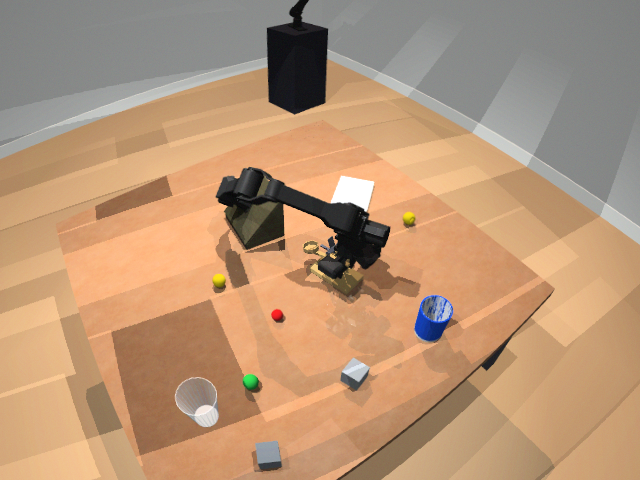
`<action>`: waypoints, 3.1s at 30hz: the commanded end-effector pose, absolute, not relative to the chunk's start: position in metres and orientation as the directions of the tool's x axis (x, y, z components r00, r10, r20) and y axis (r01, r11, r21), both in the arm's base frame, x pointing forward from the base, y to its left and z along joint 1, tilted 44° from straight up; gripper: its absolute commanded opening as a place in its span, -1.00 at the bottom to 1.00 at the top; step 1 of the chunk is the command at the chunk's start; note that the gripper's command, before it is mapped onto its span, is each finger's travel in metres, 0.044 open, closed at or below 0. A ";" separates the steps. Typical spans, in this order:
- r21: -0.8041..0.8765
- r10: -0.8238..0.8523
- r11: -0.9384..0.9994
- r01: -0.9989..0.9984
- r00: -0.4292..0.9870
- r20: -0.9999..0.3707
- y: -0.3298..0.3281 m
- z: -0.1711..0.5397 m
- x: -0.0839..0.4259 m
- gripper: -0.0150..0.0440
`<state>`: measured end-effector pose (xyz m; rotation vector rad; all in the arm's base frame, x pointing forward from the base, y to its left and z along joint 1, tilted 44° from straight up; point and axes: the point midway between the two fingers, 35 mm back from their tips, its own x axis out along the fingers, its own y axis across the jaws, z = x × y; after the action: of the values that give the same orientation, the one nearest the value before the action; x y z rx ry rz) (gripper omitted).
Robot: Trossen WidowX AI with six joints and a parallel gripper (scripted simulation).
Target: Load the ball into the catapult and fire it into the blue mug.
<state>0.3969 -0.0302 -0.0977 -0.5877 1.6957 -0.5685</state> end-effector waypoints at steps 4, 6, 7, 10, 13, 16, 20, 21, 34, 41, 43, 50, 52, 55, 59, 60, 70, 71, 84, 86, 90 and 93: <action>-0.653 -0.655 0.754 -0.080 -0.179 -0.734 -0.029 -0.097 0.397 -0.49; -0.653 -0.655 0.754 -0.080 -0.179 -0.734 -0.029 -0.097 0.397 -0.40; -0.653 -0.655 0.754 -0.080 -0.179 -0.734 -0.029 -0.097 0.397 -0.31; -0.653 -0.655 0.754 -0.080 -0.179 -0.734 -0.029 -0.097 0.397 -0.05; -0.653 -0.655 0.754 -0.080 -0.179 -0.734 -0.029 -0.097 0.397 0.22; -0.653 -0.655 0.754 -0.080 -0.179 -0.734 -0.029 -0.097 0.397 0.49; -0.652 -0.655 0.754 -0.080 -0.179 -0.735 -0.028 -0.095 0.398 0.84; -0.652 -0.654 0.754 -0.080 -0.178 -0.735 -0.023 -0.091 0.400 0.93; -0.651 -0.656 0.754 -0.090 -0.167 -0.736 0.029 -0.036 0.415 1.00; -0.633 -0.658 0.751 -0.190 -0.132 -0.741 0.066 0.002 0.420 1.00; -0.632 -0.658 0.750 -0.194 -0.131 -0.741 0.068 0.004 0.420 1.00; -0.648 -0.649 0.759 -0.060 -0.155 -0.745 -0.029 0.021 0.424 0.53; -0.653 -0.648 0.757 -0.025 -0.157 -0.745 -0.057 0.031 0.422 0.53; -0.664 -0.651 0.747 0.032 -0.161 -0.741 -0.101 0.049 0.413 0.53; -0.682 -0.662 0.724 0.105 -0.174 -0.729 -0.156 0.071 0.392 0.53; -0.687 -0.665 0.716 0.123 -0.178 -0.725 -0.169 0.076 0.385 0.53; -0.693 -0.669 0.707 0.140 -0.184 -0.720 -0.185 0.080 0.371 0.53; -0.693 -0.669 0.707 0.140 -0.184 -0.720 -0.188 0.076 0.370 0.53; -0.694 -0.670 0.707 0.140 -0.184 -0.719 -0.200 0.064 0.367 0.53; -0.694 -0.670 0.707 0.140 -0.184 -0.719 -0.202 0.061 0.366 0.53; -0.694 -0.670 0.707 0.139 -0.184 -0.719 -0.206 0.057 0.365 0.53; -0.694 -0.670 0.707 0.138 -0.184 -0.719 -0.210 0.053 0.364 0.53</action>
<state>0.3687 -0.2048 0.0608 -0.4333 1.5877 -0.7671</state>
